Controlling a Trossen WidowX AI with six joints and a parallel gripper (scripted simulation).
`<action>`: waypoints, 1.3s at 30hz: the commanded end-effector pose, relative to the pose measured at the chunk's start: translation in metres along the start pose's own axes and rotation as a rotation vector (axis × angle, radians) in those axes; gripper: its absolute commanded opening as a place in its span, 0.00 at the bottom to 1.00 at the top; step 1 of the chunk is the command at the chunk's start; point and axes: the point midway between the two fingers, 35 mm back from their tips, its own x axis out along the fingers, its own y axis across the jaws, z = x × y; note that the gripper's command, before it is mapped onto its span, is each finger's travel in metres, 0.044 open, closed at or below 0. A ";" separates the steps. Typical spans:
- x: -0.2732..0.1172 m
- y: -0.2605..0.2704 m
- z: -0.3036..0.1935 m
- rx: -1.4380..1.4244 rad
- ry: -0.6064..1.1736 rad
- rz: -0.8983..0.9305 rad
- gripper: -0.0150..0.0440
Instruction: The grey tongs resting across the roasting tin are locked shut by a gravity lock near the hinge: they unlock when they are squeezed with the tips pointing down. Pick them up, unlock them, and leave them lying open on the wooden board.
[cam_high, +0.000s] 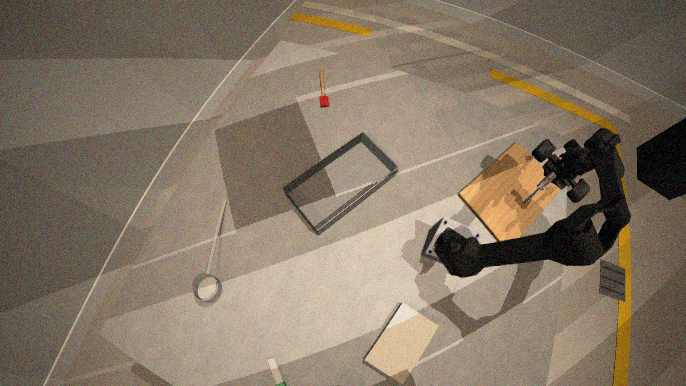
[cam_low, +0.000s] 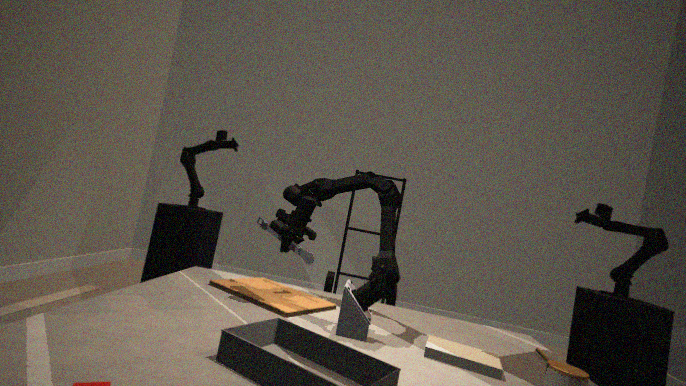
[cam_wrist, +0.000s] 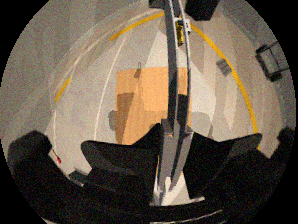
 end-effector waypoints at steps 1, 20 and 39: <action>0.000 0.000 -0.001 -0.005 -0.047 0.006 0.00; 0.000 0.000 -0.008 -0.013 -0.289 0.005 0.00; -0.009 -0.003 -0.027 -0.024 -0.533 -0.025 0.00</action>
